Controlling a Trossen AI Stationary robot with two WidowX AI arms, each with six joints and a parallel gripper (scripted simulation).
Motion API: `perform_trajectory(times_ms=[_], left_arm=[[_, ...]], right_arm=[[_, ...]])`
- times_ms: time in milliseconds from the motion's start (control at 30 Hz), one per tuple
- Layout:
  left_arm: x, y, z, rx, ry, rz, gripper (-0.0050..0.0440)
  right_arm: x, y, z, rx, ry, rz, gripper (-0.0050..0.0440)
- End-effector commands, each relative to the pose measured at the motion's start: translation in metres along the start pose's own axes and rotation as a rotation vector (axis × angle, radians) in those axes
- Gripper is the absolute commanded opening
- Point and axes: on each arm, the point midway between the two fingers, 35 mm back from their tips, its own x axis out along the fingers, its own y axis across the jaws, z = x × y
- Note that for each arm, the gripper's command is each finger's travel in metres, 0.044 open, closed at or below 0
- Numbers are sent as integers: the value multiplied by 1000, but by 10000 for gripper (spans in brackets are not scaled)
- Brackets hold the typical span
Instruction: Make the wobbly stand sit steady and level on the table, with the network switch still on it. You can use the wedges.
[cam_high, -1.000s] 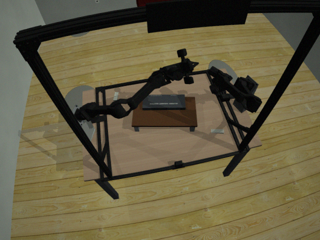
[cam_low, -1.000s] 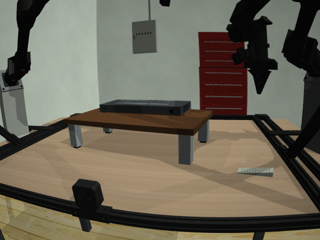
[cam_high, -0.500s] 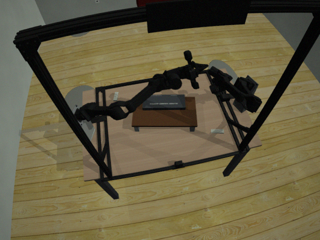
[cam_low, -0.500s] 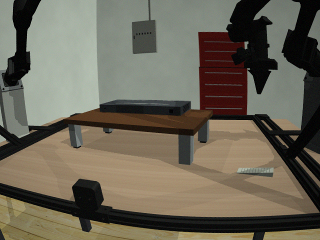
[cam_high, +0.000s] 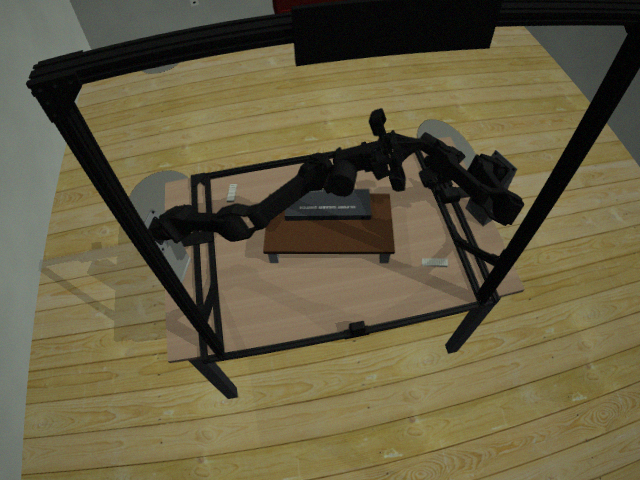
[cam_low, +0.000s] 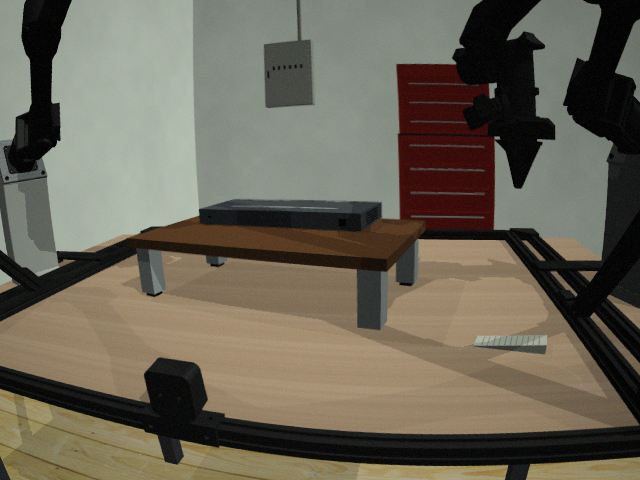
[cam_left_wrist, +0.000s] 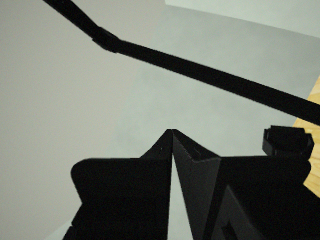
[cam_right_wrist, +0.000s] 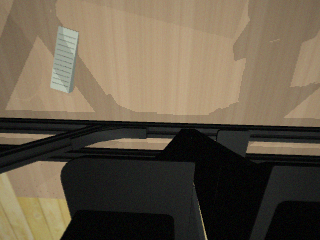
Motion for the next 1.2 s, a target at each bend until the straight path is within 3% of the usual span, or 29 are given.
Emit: perform_trajectory(times_ms=[0,167,500,700,1067,1167], left_arm=[[10,5,40,36,-116,32,0],[5,3,36,24,-98,21,0],[9,11,89,75,-268,85,0],[9,11,89,75,-268,85,0],[10,2,90,-408,-285,86,0],[10,2,90,-408,-285,86,0]], right_arm=[[0,0,0,0,0,0,0],[0,0,0,0,0,0,0],[0,0,0,0,0,0,0],[0,0,0,0,0,0,0],[0,0,0,0,0,0,0],[0,0,0,0,0,0,0]])
